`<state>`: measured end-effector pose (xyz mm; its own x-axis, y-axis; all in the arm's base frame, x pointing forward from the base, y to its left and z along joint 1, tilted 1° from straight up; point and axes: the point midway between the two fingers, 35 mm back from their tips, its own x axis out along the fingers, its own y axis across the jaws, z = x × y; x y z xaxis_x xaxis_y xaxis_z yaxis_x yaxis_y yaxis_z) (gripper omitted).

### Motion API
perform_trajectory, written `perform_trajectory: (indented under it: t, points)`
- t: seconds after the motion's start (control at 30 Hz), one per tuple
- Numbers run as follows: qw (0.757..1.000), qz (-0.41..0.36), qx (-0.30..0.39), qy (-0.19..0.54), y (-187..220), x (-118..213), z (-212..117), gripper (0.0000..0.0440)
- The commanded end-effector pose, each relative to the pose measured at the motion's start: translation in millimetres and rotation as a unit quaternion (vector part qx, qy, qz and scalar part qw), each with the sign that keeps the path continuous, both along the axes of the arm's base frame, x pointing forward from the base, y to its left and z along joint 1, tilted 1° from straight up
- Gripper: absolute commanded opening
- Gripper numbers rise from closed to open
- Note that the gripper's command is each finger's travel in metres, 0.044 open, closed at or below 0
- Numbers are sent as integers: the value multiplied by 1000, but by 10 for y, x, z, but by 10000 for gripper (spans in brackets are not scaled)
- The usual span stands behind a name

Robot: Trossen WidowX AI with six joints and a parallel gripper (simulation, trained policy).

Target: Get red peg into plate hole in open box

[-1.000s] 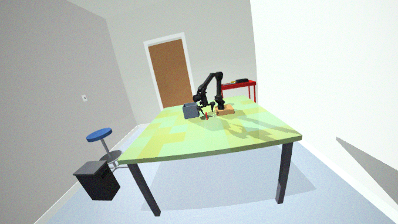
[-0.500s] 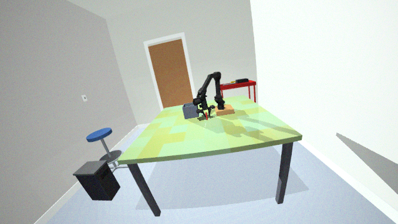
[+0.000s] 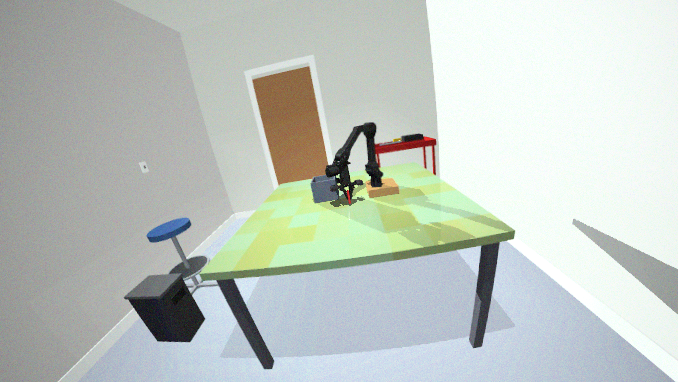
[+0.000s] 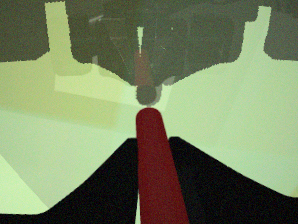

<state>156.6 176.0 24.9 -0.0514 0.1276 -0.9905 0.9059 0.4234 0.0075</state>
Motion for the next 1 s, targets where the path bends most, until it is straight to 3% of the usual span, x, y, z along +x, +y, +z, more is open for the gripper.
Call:
perform_trajectory:
  t: [0.0, 0.47, 0.97]
  points:
    - [1000, -6, 24, -12, 80, 59, 138, 0]
    - [993, -6, 82, -80, 180, 362, 758, 0]
    - [983, -16, 73, -166, -194, 745, 1428, 0]
